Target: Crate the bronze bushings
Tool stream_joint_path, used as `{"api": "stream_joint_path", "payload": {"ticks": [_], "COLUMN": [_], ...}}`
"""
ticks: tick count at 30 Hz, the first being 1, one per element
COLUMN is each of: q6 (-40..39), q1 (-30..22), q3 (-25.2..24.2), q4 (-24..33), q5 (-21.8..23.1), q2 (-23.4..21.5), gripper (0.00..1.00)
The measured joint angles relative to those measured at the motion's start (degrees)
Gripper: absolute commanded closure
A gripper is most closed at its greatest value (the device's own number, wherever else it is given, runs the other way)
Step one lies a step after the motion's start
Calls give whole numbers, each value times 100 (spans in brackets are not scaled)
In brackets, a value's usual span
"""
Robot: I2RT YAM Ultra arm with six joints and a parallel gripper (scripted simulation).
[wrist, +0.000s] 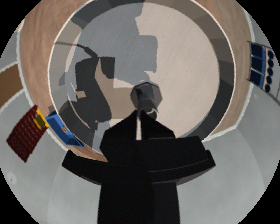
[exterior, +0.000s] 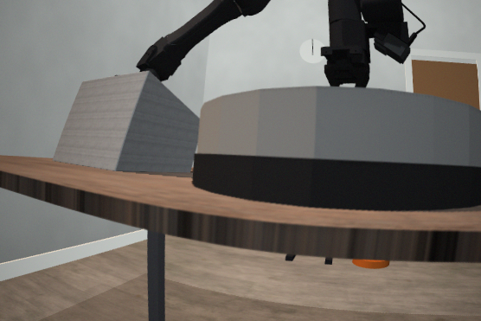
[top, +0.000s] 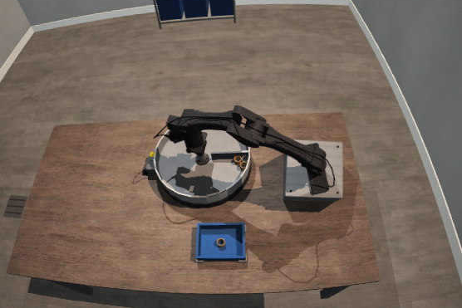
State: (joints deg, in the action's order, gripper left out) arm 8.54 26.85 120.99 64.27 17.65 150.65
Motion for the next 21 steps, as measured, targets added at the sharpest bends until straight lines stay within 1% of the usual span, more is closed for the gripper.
{"api": "stream_joint_path", "payload": {"ticks": [21], "q6": [4], "q1": [-2], "q3": [-107], "q4": [-94], "q5": [0], "q2": [0], "gripper": [100]}}
